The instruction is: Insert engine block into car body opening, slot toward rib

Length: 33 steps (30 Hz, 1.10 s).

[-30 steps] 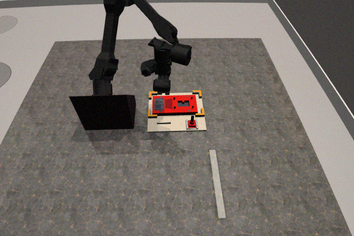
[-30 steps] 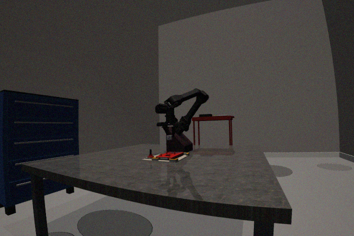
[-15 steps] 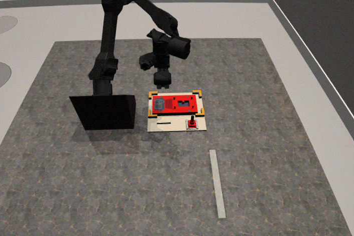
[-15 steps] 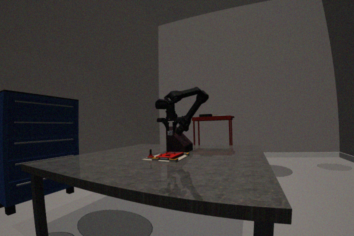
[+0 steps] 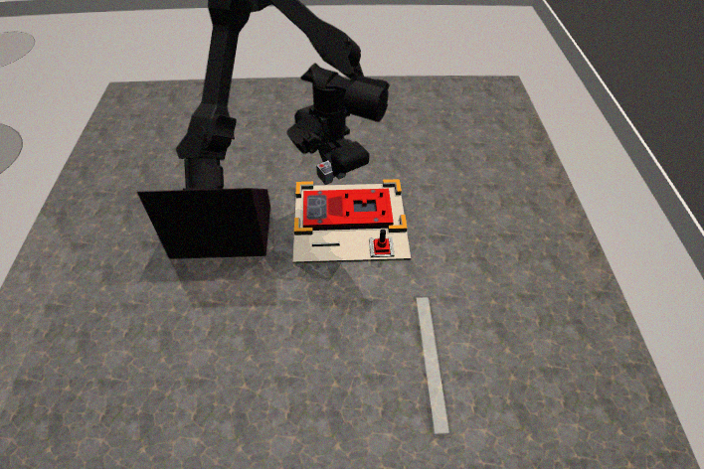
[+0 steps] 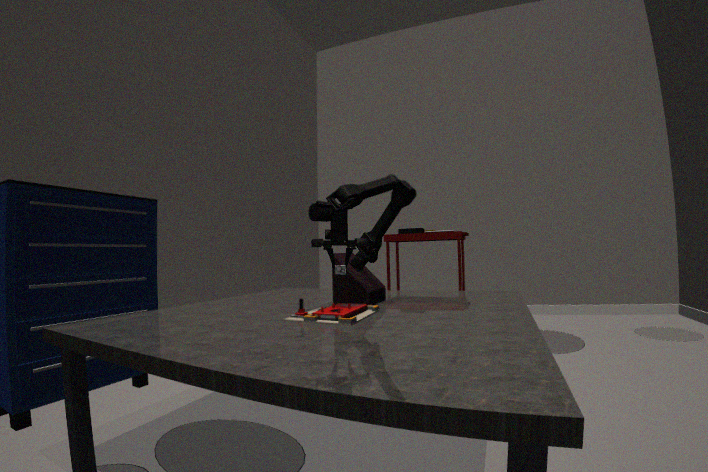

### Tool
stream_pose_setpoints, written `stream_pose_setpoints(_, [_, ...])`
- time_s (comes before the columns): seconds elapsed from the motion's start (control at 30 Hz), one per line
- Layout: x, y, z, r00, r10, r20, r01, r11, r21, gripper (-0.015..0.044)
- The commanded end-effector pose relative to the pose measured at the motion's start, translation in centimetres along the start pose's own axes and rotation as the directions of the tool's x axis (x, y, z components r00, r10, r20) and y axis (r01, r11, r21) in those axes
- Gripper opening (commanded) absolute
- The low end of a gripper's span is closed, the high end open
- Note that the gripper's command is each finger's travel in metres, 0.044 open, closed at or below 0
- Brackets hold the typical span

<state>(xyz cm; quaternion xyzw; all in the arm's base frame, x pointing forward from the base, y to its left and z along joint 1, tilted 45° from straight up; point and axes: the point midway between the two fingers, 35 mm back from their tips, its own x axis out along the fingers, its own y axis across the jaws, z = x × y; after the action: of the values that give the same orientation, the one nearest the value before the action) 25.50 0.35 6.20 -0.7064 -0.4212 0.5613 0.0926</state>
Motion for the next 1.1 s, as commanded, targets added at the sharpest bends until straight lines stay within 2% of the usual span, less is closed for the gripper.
stream_pose_setpoints(0.0, [0.3,0.3,-0.6,1.0,0.004,-0.007,-0.005,0.99,-0.14,0.0])
stream_pose_setpoints(0.23, [1.0,0.6,-1.3,1.0,0.006,-0.006,-0.008,0.927,-0.374,0.0])
stream_pose_setpoints(0.5, [1.8,1.0,-2.1,1.0,0.008,-0.006,-0.01,0.789,-0.615,0.0])
stream_pose_setpoints(1.07, [3.7,1.6,-3.7,1.0,0.008,-0.008,-0.01,0.311,-0.95,0.0])
